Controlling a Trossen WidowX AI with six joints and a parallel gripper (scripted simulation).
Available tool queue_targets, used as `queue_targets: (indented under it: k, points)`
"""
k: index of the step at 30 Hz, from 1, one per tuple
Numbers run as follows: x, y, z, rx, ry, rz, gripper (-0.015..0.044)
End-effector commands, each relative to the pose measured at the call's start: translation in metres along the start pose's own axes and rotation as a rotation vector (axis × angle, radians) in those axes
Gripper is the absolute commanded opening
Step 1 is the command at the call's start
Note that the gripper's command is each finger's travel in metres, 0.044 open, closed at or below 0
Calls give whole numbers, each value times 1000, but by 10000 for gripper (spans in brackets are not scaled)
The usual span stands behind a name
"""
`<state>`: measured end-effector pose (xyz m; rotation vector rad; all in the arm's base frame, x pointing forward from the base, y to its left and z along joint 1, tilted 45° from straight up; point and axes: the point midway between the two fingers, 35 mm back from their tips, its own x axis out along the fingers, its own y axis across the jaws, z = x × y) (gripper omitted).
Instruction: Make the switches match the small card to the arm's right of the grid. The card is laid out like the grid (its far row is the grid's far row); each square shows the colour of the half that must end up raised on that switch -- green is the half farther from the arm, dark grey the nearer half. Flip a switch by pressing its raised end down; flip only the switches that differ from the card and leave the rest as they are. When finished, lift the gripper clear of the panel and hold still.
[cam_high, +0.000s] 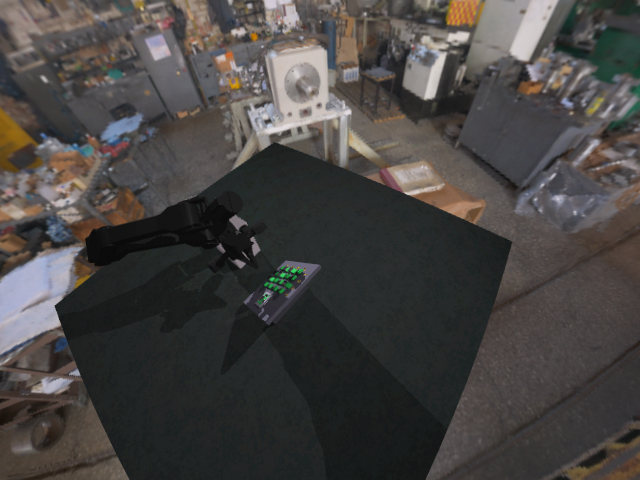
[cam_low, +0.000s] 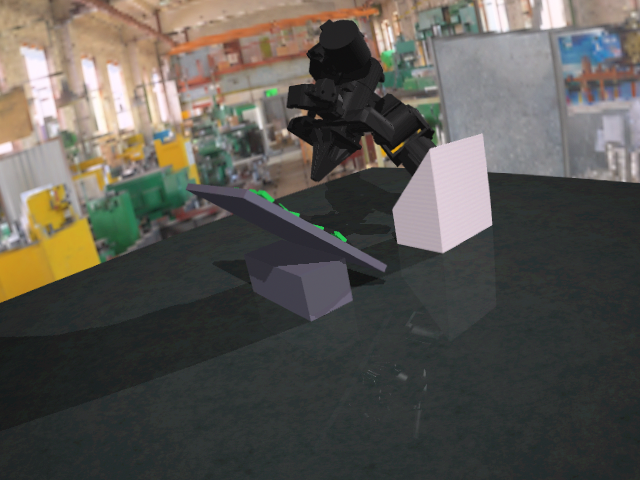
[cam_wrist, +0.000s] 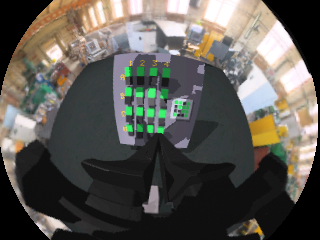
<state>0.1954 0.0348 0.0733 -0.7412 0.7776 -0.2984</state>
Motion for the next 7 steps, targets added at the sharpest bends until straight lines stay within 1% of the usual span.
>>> queue_targets:
  k: [1, 3, 7]
  points:
    - [-5, 18, 17, 4, -6, -3, 0]
    - [-7, 28, 23, 4, -6, -4, 0]
    - [-7, 29, 24, 5, -7, -4, 0]
